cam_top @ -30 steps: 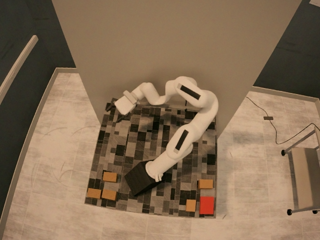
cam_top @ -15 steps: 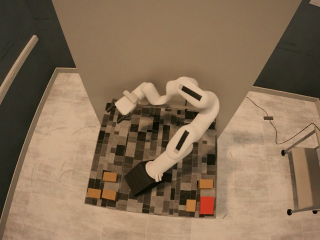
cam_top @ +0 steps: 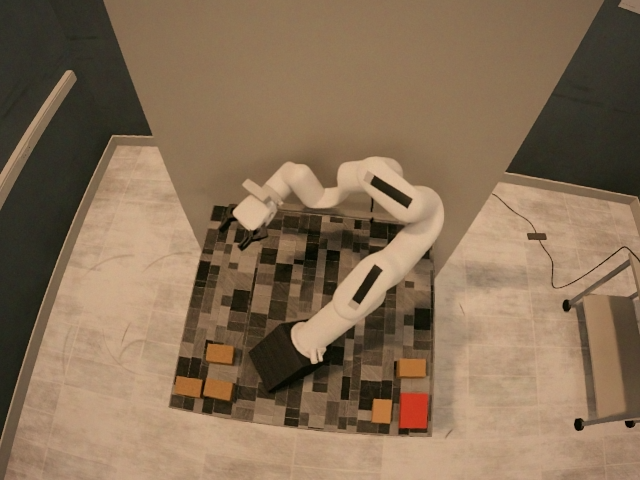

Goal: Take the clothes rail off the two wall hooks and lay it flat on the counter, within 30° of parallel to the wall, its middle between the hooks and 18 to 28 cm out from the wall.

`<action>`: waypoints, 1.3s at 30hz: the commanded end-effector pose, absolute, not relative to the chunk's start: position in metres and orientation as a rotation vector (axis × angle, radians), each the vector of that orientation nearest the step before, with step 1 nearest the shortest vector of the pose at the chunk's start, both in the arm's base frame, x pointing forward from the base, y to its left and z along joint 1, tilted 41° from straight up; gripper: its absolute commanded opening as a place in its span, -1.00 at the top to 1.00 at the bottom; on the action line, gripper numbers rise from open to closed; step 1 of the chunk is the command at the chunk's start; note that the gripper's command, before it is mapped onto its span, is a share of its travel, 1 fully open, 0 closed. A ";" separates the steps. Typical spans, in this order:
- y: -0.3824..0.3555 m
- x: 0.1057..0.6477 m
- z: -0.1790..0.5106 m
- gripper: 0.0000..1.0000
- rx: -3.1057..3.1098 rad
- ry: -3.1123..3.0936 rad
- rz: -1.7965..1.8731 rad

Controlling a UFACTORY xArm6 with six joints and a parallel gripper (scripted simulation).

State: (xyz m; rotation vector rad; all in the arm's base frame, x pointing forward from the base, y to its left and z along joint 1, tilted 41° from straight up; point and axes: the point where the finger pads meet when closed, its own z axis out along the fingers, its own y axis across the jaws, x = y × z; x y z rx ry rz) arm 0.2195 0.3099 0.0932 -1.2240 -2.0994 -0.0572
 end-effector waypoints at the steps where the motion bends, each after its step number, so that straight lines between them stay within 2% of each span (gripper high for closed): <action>1: 0.305 0.209 0.099 -1.00 -1.369 -2.040 0.075; 39: 0.258 0.161 0.122 -1.00 -2.180 -1.601 0.597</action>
